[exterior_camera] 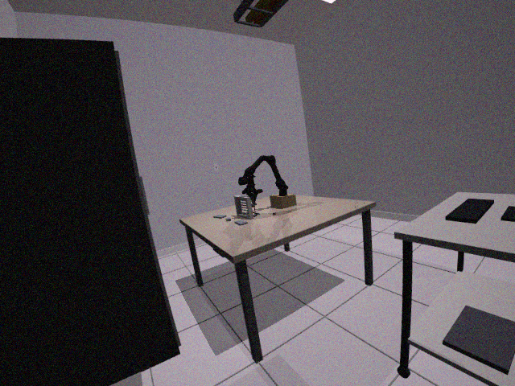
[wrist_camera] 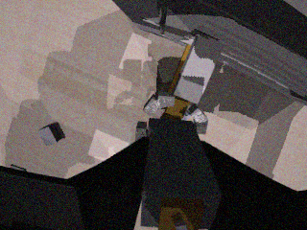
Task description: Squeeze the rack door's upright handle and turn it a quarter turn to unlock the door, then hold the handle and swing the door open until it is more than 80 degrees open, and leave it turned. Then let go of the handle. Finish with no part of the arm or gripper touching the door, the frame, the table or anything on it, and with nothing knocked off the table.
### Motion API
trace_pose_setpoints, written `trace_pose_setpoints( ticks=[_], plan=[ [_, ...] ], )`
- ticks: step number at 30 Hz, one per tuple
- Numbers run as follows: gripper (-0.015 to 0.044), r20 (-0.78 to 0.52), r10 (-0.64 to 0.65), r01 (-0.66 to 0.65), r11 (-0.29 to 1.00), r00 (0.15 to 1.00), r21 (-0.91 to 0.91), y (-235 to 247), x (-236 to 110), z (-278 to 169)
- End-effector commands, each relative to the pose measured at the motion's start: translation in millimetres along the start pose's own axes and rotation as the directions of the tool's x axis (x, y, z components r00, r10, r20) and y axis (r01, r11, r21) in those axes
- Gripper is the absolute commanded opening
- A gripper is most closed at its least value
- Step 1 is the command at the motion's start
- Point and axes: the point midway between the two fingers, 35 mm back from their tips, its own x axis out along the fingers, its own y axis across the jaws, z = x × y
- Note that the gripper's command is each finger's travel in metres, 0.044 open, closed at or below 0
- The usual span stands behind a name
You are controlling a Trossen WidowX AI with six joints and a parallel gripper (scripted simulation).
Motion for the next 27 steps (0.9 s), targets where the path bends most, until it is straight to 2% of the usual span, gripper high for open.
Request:
trace_pose_setpoints(
  ticks=[1,7,13,20,27],
  plan=[
    [0.0021,0.002,0.000,0.000,0.987,1.000,-0.159,0.0,0.1,0.4],
    [0.0021,0.002,0.000,0.001,0.898,1.000,-0.440,0.0,0.2,0.4],
    [0.0021,0.002,0.000,0.001,0.731,1.000,-0.682,0.0,0.2,0.4],
    [0.0021,0.002,0.000,0.002,0.457,1.000,-0.889,0.0,0.2,0.4],
    [0.0021,0.002,0.000,0.002,0.130,1.000,-0.992,-0.1,0.2,0.4]
  ],
)
